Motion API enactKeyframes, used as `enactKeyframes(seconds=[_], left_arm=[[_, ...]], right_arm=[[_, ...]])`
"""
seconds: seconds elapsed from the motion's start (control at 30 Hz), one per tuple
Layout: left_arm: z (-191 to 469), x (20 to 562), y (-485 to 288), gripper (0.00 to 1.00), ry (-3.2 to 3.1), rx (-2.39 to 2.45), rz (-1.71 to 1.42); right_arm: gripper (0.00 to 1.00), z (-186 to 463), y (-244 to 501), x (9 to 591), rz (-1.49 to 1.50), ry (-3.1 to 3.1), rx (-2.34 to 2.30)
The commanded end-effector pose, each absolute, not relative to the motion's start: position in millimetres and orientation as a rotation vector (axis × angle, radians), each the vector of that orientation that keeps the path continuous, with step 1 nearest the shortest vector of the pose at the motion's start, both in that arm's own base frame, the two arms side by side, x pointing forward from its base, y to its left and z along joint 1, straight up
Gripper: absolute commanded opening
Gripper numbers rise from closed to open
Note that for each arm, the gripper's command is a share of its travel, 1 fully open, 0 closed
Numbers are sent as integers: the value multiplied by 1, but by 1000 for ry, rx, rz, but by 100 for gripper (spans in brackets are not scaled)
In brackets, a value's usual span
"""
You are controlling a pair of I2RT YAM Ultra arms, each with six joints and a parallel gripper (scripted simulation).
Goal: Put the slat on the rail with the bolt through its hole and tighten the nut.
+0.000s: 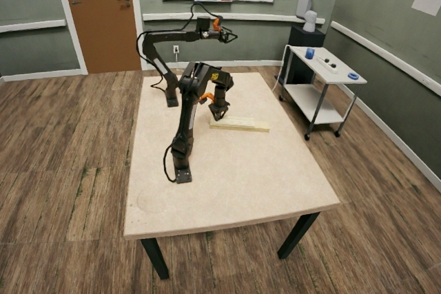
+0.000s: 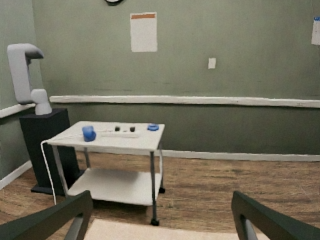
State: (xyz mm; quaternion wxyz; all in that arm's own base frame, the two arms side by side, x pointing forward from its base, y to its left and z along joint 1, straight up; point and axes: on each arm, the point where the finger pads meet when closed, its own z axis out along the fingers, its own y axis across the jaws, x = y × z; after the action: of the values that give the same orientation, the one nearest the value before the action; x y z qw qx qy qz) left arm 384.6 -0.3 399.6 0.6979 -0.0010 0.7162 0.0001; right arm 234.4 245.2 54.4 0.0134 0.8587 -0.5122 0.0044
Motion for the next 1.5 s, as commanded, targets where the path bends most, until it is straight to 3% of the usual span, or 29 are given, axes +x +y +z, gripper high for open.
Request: enactKeyframes(seconds=[0.0, 0.53, 1.0, 1.47], left_arm=[[405, 384, 0, 100, 1583, -2, 0], [405, 384, 0, 100, 1583, -2, 0], [405, 384, 0, 100, 1583, -2, 0], [405, 384, 0, 100, 1583, -2, 0]], right_arm=[[34, 70, 253, 240, 9, -1602, 2732], [34, 65, 251, 238, 4, -1604, 2714], [14, 58, 247, 235, 15, -1591, 2691], [11, 58, 247, 235, 15, -1591, 2691]])
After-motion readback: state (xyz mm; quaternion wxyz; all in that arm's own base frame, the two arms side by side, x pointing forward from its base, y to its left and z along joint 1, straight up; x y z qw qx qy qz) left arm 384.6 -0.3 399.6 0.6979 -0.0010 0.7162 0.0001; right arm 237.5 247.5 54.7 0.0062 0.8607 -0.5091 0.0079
